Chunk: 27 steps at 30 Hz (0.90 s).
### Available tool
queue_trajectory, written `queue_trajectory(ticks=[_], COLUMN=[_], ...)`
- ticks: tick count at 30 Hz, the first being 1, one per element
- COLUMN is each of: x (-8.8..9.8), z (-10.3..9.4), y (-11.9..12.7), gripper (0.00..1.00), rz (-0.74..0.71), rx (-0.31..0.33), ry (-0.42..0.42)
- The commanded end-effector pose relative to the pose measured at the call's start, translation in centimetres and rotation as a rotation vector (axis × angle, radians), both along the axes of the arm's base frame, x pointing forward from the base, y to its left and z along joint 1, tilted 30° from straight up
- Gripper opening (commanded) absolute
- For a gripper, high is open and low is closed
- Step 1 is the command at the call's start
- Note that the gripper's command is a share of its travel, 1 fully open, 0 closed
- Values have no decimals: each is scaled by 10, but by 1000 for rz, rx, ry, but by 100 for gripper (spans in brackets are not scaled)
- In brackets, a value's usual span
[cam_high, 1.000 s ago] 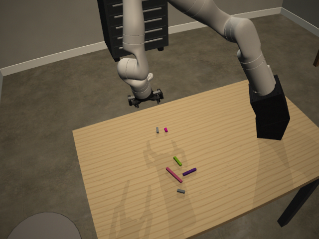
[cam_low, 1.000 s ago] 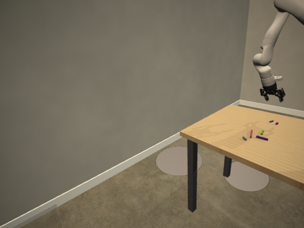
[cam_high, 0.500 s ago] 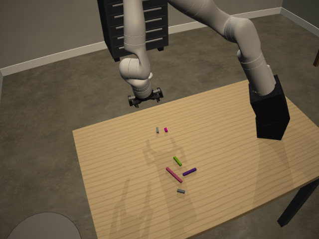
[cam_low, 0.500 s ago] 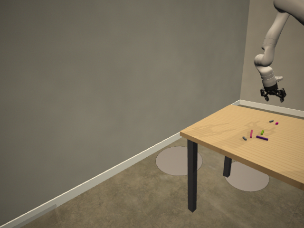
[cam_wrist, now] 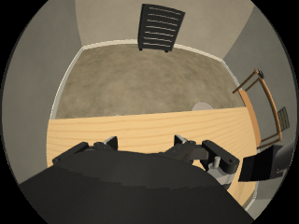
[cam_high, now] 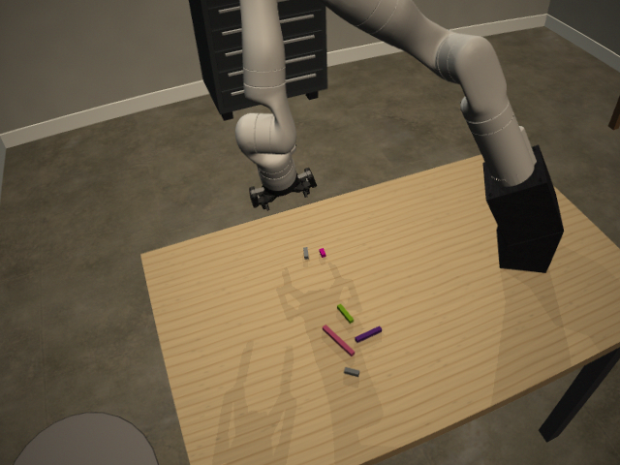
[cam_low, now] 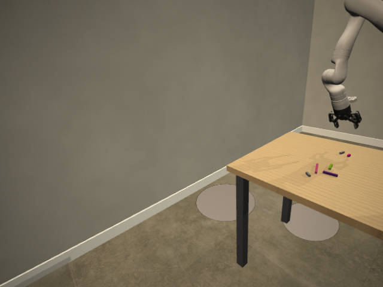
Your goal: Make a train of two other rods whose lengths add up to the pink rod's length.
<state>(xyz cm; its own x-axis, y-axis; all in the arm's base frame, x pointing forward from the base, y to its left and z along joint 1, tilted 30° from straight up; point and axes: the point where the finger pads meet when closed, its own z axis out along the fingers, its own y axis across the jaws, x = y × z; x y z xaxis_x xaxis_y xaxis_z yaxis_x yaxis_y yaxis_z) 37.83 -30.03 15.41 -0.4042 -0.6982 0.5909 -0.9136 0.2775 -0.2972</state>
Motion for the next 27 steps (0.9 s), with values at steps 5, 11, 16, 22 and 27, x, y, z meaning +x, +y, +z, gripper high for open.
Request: queue_trajectory(ticks=[5, 11, 16, 22, 27], x=[-5, -5, -2, -6, -3], z=[-4, -5, -3, -6, -4], y=[-6, -9, -10, -12, -13], gripper=[100, 100, 100, 100, 100], rz=[42, 77, 77, 112, 111], rx=[-10, -19, -21, -27, -29], ry=[33, 52, 44, 71, 63])
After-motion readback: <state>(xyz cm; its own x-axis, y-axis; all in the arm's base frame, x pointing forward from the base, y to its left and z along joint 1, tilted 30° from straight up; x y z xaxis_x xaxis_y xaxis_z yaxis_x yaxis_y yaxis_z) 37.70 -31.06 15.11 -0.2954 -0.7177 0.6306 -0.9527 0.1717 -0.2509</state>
